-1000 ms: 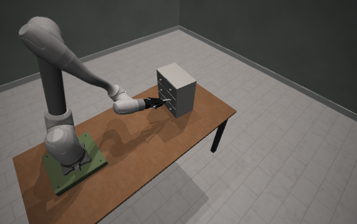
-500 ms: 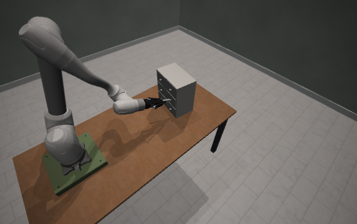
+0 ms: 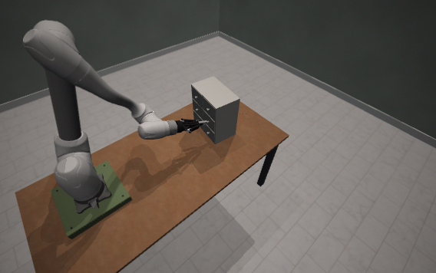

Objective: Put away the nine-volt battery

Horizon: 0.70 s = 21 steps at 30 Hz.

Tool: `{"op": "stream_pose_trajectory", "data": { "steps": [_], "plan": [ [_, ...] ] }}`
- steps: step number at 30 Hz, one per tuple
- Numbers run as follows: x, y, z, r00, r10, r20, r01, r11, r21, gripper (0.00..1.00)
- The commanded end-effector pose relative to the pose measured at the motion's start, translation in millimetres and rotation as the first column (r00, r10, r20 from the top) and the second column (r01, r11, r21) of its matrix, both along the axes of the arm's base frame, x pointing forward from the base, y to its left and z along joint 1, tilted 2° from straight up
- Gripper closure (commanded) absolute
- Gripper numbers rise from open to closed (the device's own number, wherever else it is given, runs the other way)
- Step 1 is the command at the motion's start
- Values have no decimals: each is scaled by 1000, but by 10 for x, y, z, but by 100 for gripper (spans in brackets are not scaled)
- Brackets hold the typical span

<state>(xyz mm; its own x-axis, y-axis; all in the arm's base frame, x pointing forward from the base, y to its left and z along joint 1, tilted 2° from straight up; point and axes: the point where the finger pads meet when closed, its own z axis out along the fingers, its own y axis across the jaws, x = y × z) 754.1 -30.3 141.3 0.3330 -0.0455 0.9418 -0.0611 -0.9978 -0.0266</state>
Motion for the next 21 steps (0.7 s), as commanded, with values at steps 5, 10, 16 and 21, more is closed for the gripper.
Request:
{"op": "stream_pose_trajectory", "data": {
  "steps": [5, 10, 16, 21],
  "plan": [
    [0, 0, 1, 1000, 0, 0, 0, 1000, 0, 100],
    [-1, 0, 1, 1000, 0, 0, 0, 1000, 0, 100],
    [-148, 10, 0, 1000, 0, 0, 0, 1000, 0, 100],
    [-300, 19, -1, 1000, 0, 0, 0, 1000, 0, 100]
  ]
}}
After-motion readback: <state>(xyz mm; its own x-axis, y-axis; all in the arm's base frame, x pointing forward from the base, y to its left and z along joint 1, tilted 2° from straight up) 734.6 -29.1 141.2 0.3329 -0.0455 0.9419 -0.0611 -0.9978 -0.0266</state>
